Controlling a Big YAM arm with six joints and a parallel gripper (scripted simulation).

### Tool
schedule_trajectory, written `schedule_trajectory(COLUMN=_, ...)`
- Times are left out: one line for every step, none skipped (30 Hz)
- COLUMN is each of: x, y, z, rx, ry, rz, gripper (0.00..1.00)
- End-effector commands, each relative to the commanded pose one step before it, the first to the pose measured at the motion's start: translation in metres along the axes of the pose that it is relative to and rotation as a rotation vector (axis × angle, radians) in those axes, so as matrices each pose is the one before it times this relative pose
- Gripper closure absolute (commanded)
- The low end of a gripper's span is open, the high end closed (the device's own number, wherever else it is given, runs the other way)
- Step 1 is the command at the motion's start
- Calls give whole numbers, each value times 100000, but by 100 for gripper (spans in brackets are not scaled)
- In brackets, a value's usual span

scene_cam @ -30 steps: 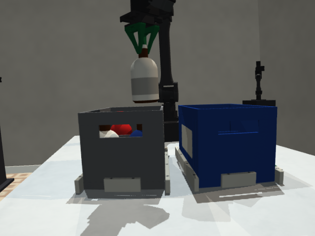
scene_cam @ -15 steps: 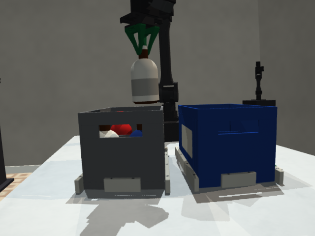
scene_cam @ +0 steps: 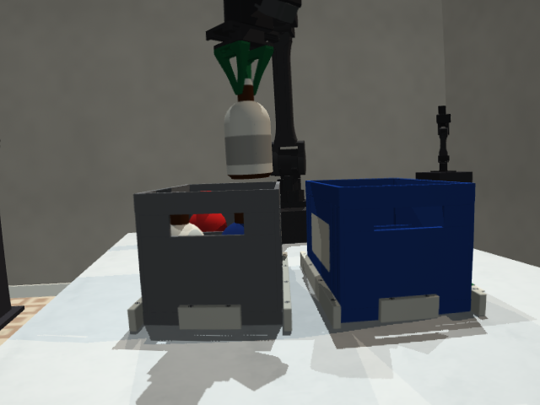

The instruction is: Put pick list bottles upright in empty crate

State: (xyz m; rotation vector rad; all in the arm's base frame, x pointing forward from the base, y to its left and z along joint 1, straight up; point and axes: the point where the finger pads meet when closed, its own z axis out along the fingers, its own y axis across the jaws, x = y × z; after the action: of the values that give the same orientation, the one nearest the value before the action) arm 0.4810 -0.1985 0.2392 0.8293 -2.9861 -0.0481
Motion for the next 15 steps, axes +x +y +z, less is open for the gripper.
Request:
schedule_trajectory(x=-667, y=556, z=-5972, rx=10541, ry=-8074, rz=111, gripper=100)
schedule_trajectory(x=2, y=328, z=404, rx=-779, ry=565, rz=0, gripper=100)
schedule_trajectory(x=-124, y=165, z=77, rx=-86, ry=33, rz=1, gripper=100)
schedule_trajectory(x=-205, y=62, z=-223, rx=361, ry=-319, rz=1, gripper=100)
schedule_trajectory(x=-272, y=-27, z=-336, rx=738, ry=-599, rz=2, gripper=100)
schedule_trajectory(x=-163, y=117, z=-27, rx=114, ry=-133, rz=2, gripper=100)
schedule_trajectory(x=-71, y=233, z=210, rx=-373, ry=258, rz=1, gripper=100)
schedule_trajectory(x=-31, y=280, z=253, rx=-567, ry=421, rz=0, gripper=100)
schedule_trajectory(x=-86, y=202, z=-13, rx=-222, ry=190, rz=1, gripper=100)
schedule_trajectory(x=-191, y=82, z=-245, rx=280, ry=-268, rz=2, gripper=100)
schedule_trajectory(x=-211, y=60, z=-158, rx=361, ry=-339, rz=2, gripper=100)
schedule_trajectory(x=-163, y=118, z=-34, rx=113, ry=-135, rz=2, gripper=100)
schedule_trajectory(x=-49, y=255, z=253, rx=-466, ry=353, rz=0, gripper=100)
schedule_trajectory(x=-37, y=260, z=269, rx=-480, ry=404, rz=0, gripper=100)
schedule_trajectory(x=-141, y=143, z=-19, rx=10, ry=-42, rz=1, gripper=100)
